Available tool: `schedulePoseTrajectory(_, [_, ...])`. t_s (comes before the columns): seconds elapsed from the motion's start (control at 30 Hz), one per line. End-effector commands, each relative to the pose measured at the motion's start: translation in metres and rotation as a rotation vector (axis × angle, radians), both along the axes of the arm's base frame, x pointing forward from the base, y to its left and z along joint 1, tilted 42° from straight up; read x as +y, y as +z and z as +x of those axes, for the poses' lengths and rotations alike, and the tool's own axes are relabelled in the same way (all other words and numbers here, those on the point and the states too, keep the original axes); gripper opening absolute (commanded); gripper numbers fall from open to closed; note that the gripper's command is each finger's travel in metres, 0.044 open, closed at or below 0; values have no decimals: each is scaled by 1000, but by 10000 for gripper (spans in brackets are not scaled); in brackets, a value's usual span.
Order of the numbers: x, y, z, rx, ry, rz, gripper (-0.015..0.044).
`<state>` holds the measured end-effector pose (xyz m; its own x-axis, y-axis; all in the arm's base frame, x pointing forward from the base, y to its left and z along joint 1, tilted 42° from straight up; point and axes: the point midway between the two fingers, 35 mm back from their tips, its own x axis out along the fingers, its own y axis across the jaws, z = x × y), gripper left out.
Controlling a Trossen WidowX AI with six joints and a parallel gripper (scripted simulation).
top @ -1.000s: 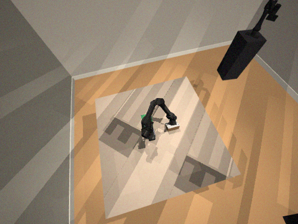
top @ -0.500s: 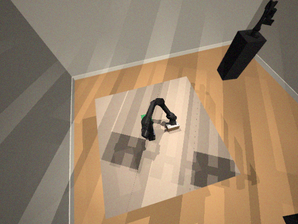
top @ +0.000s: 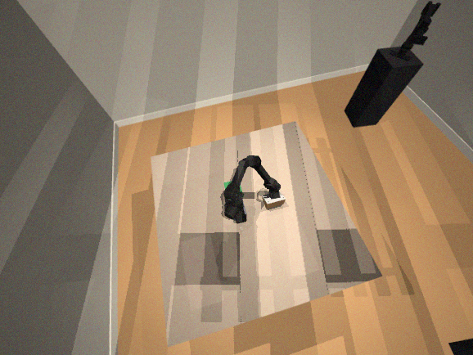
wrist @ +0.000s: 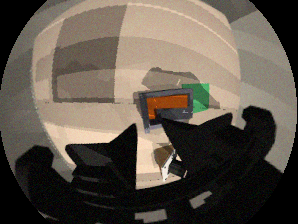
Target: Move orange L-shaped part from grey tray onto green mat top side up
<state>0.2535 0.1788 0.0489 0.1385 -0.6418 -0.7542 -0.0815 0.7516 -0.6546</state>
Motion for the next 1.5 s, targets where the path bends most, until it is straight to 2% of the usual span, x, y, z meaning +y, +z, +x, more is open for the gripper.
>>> schedulePoseTrajectory(0.0, [1, 0, 0, -1, 3, 2, 180])
schedulePoseTrajectory(0.53, [1, 0, 0, -1, 3, 2, 180])
schedulePoseTrajectory(0.83, [-45, -50, 8, 6, -9, -6, 180])
schedulePoseTrajectory(1.47, [-58, -64, 10, 6, -10, -6, 180])
